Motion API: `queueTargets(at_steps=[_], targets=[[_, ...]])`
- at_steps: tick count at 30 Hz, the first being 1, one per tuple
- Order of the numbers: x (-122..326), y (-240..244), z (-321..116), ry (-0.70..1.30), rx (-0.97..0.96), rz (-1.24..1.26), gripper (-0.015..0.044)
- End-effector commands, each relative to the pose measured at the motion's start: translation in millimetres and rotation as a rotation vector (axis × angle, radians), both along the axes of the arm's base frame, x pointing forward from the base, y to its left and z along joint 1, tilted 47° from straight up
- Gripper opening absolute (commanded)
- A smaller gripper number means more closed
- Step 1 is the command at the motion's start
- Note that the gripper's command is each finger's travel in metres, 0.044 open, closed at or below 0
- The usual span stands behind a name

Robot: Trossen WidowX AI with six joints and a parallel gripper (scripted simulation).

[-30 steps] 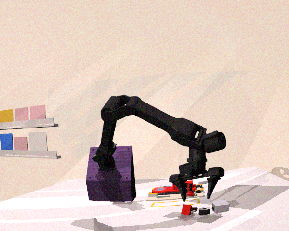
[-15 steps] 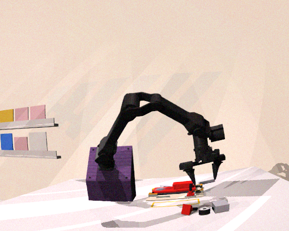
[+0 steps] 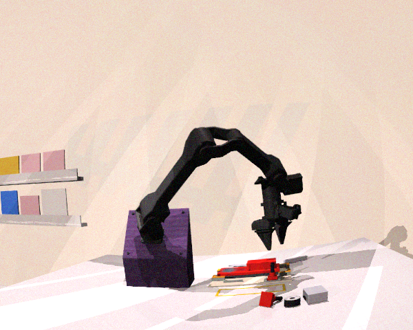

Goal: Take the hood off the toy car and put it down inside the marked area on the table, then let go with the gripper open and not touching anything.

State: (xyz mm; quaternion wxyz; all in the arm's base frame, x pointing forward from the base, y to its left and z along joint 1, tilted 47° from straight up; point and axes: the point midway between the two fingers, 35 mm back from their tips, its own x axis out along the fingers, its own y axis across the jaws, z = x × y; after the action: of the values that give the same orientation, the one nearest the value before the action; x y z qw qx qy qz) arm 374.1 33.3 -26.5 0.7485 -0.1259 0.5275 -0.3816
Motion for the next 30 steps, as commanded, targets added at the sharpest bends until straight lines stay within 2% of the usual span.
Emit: queueTargets(at_steps=[1,4,30], targets=[[-34,32,-32,0.263,-0.050,0.199,0.0440],[-46,42,-42,0.359,-0.072,0.275,0.0440],[-44,33,-52,0.359,-0.072,0.276,0.0440]])
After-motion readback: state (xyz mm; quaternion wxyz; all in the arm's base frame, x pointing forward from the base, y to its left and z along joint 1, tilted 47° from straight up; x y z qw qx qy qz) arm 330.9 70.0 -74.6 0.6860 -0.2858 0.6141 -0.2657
